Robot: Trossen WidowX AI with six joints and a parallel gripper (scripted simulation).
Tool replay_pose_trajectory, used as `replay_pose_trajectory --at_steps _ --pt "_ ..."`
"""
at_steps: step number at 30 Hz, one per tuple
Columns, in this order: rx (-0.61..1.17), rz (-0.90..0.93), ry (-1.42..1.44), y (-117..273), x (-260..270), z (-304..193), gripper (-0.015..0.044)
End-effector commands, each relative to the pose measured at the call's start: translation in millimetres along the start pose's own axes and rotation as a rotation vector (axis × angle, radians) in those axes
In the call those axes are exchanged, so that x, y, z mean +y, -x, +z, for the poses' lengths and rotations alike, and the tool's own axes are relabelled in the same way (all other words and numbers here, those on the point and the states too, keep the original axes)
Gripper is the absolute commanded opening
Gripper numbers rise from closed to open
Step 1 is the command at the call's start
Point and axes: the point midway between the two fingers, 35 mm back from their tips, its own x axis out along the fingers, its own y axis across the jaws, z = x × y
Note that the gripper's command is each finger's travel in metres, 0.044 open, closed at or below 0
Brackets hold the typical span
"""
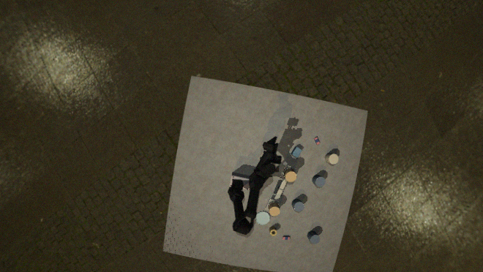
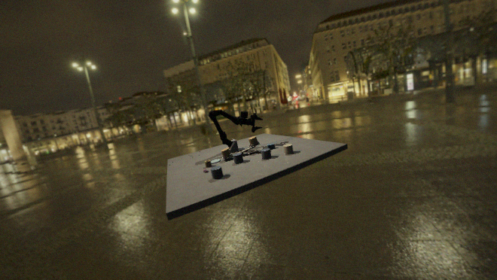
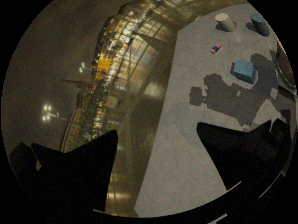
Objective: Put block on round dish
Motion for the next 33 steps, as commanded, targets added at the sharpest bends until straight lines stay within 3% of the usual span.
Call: replay_pose_trajectory --at_steps 1,16,33 --pt "0.001 -0.006 -0.001 0 -1 0 0.0426" --pt "-0.016 -0.479 -0.055 44 -52 9 0.0440" --pt "-0.158 -1.001 0.084 163 -89 49 0.0440"
